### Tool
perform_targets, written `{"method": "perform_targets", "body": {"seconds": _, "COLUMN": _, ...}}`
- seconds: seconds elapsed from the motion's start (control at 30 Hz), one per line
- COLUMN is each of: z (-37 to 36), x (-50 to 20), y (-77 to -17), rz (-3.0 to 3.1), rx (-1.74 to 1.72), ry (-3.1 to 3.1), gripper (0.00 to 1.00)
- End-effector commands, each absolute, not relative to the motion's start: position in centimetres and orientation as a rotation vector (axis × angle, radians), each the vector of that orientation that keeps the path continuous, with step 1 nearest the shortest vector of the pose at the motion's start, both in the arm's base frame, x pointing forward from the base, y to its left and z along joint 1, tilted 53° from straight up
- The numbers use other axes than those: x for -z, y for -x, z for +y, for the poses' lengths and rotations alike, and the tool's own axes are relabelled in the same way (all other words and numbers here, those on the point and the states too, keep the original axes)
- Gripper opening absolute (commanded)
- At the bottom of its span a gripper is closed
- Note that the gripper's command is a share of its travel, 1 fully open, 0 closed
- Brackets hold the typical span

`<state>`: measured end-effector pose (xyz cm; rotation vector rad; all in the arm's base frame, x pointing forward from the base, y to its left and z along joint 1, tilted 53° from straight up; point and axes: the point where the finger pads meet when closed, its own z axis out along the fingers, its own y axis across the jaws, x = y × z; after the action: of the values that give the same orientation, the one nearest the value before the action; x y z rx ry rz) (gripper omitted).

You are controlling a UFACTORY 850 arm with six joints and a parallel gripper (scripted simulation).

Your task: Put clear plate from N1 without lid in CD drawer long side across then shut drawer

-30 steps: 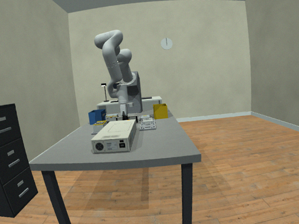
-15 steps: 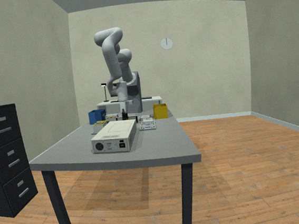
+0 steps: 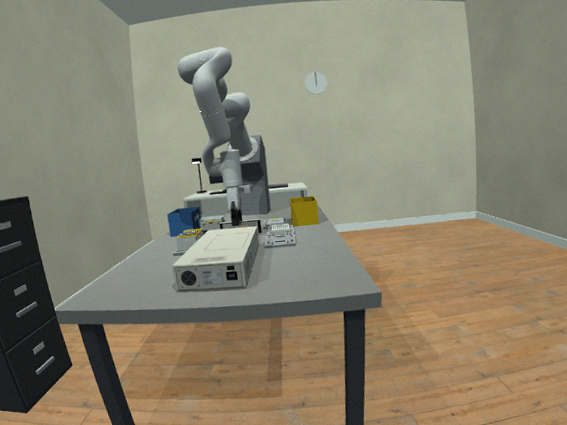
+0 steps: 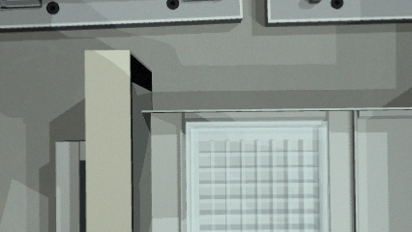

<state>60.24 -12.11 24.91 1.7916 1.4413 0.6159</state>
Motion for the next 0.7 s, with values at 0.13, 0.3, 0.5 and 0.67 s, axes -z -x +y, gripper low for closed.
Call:
{"method": "perform_targets", "body": {"seconds": 0.13, "z": -11.8, "x": -25.7, "y": -59.3, "rz": 1.441, "rx": -0.616, "ry": -1.791, "gripper": 1.00}}
{"method": "perform_targets", "body": {"seconds": 0.3, "z": -11.6, "x": -26.2, "y": -58.7, "rz": 1.441, "rx": -0.616, "ry": -1.791, "gripper": 1.00}}
{"method": "perform_targets", "body": {"seconds": 0.5, "z": -11.4, "x": -26.8, "y": -58.0, "rz": 1.441, "rx": -0.616, "ry": -1.791, "gripper": 1.00}}
{"method": "perform_targets", "body": {"seconds": 0.67, "z": -11.2, "x": -27.2, "y": -57.5, "rz": 1.441, "rx": -0.616, "ry": -1.791, "gripper": 1.00}}
